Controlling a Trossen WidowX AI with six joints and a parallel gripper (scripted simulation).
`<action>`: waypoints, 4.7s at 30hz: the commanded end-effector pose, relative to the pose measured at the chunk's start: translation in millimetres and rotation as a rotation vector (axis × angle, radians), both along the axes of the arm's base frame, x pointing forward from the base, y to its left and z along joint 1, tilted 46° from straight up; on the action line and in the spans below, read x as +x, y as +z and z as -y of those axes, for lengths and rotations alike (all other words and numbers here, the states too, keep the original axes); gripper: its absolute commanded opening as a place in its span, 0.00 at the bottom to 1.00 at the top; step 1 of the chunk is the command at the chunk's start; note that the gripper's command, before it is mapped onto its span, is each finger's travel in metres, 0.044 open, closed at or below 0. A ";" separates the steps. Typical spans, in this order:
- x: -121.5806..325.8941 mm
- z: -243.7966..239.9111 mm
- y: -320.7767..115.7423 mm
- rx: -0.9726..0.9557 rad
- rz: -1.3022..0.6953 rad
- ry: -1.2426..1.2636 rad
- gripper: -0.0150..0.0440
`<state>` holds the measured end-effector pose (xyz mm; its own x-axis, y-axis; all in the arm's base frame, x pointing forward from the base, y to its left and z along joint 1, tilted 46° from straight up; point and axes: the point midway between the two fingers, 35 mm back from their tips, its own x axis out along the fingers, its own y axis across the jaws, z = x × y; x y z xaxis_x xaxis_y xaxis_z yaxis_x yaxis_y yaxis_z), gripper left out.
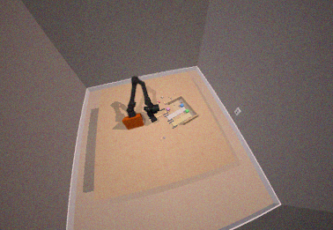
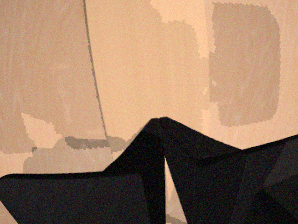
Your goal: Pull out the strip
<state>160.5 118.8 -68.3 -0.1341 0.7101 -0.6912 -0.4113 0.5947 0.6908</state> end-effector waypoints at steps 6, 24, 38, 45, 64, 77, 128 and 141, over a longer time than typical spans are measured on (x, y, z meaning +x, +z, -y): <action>-9.5 0.2 -1.7 -0.009 -0.018 0.014 0.25; -9.5 0.2 -1.7 -0.009 -0.018 0.014 0.25; -9.5 0.2 -1.7 -0.009 -0.018 0.014 0.25; 5.4 18.7 16.7 -0.011 -0.009 0.008 0.25; 59.9 9.5 42.3 0.009 0.079 0.105 0.88; 106.3 -5.8 56.5 0.010 0.082 0.105 1.00; 197.8 -61.3 57.8 0.012 0.088 0.105 0.68; 194.2 -74.4 45.2 0.014 0.088 0.105 0.68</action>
<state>356.8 191.9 -19.6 -0.1431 0.7031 -0.6965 -0.5403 0.5341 0.6502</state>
